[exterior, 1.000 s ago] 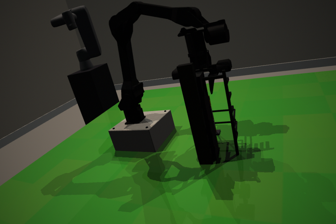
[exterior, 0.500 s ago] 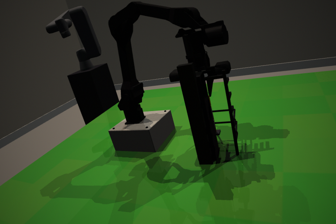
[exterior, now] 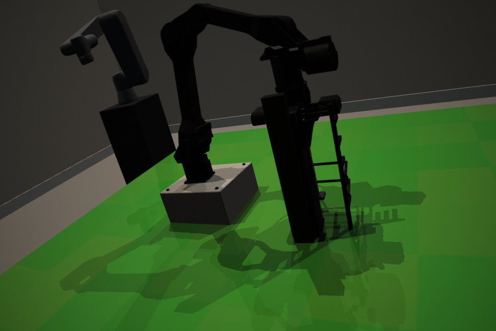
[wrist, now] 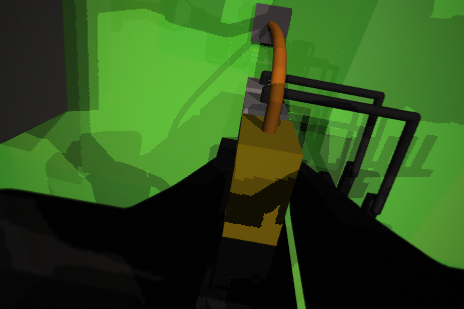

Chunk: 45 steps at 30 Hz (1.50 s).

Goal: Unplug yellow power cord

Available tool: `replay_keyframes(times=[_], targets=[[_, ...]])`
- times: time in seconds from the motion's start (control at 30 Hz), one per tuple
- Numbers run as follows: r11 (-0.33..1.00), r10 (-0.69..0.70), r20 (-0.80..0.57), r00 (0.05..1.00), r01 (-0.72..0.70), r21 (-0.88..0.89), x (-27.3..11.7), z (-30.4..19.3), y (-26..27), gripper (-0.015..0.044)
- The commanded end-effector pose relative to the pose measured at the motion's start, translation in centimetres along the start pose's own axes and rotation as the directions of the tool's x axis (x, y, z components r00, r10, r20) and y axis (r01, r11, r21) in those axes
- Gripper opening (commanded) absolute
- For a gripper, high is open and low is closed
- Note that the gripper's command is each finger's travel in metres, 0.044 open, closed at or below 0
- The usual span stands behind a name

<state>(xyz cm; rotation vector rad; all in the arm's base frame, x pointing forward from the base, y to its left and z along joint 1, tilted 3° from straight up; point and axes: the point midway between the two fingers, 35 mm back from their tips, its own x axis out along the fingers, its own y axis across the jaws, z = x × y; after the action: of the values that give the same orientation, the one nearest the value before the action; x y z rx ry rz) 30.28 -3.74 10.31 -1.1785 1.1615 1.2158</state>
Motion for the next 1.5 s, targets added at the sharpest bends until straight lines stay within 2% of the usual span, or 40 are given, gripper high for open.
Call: replay_keyframes(times=[0.0, 0.27, 1.47], targets=[[1.000, -0.002, 0.000, 1.000, 0.002, 0.001, 0.0, 0.0, 0.0, 0.0048], [1.000, -0.002, 0.000, 1.000, 0.002, 0.001, 0.0, 0.0, 0.0, 0.0000], [1.000, 0.000, 0.006, 1.000, 0.000, -0.002, -0.1, 5.7, 0.0, 0.0000]])
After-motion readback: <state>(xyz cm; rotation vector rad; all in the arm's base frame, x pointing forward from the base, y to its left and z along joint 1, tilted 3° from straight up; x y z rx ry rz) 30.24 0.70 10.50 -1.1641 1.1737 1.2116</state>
